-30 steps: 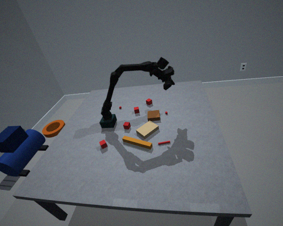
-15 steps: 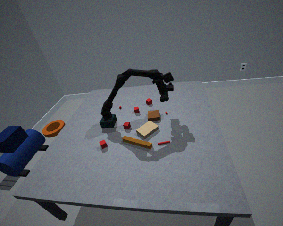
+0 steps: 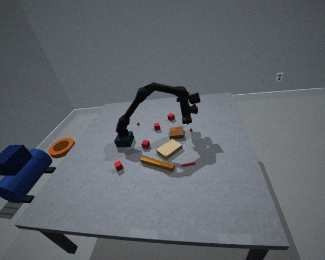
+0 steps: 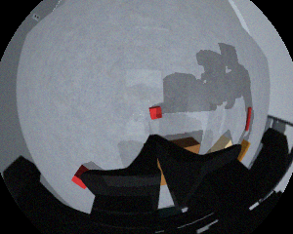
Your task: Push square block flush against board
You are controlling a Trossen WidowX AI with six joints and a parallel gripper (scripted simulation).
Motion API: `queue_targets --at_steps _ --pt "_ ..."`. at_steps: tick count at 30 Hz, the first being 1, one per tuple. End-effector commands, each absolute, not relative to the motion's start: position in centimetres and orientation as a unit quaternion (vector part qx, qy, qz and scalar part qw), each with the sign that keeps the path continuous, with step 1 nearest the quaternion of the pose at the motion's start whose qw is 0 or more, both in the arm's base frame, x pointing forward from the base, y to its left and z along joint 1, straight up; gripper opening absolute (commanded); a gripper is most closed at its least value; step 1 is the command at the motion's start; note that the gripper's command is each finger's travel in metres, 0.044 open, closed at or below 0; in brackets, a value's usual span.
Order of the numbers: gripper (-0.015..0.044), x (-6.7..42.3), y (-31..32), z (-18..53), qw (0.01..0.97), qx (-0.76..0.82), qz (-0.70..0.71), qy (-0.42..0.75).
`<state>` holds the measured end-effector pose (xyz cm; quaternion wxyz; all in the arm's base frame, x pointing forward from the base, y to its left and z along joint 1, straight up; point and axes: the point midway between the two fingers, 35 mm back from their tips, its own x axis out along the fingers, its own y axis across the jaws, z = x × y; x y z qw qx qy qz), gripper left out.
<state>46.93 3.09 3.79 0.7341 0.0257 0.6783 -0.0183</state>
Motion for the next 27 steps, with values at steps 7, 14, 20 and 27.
queue_targets --at_steps 7,14,20,27 --pt "0.0000 46.2 3.0 -0.8 0.719 0.021 -0.020 0.695" --pt "0.0000 45.6 3.0 -0.8 0.719 0.021 -0.020 0.695" --pt "0.0000 44.9 3.1 -0.8 0.719 0.021 -0.020 0.695" --pt "0.0000 44.0 3.2 -0.8 0.718 0.021 -0.020 0.695"
